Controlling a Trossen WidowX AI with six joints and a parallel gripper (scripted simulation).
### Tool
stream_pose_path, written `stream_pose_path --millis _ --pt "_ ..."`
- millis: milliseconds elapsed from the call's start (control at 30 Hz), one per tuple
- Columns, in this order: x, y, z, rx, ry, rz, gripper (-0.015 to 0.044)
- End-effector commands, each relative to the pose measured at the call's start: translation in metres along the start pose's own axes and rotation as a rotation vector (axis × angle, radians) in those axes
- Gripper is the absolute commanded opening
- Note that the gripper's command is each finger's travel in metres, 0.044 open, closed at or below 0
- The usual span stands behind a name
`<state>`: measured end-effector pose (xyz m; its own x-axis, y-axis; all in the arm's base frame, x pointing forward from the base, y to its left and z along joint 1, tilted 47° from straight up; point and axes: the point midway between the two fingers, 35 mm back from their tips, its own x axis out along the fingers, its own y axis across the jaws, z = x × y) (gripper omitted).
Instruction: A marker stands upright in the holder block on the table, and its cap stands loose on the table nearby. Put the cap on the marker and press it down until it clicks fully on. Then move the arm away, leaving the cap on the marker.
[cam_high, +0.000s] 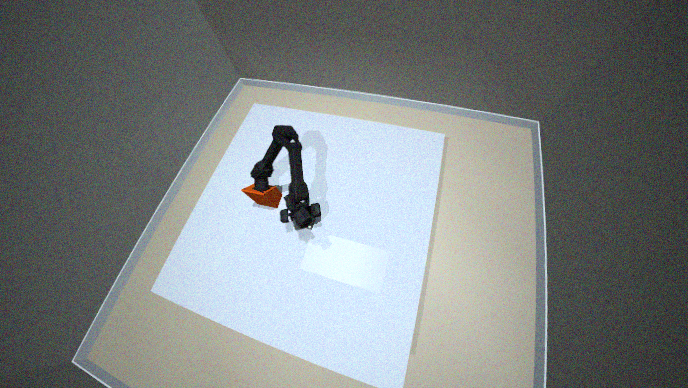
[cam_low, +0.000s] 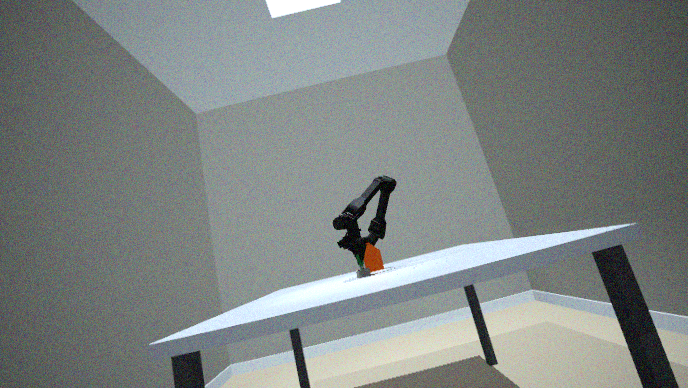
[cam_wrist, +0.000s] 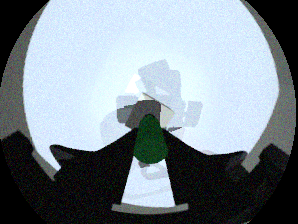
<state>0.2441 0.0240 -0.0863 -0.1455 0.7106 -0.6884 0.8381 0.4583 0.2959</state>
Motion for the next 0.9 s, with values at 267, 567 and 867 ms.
stream_pose_path --millis 267,567,867 --pt "0.001 -0.001 0.000 0.002 0.000 0.000 0.0105" --pt "0.001 -0.001 0.000 0.002 0.000 0.000 0.0341" --pt "-0.061 0.000 0.002 0.003 -0.004 -0.002 0.0440"
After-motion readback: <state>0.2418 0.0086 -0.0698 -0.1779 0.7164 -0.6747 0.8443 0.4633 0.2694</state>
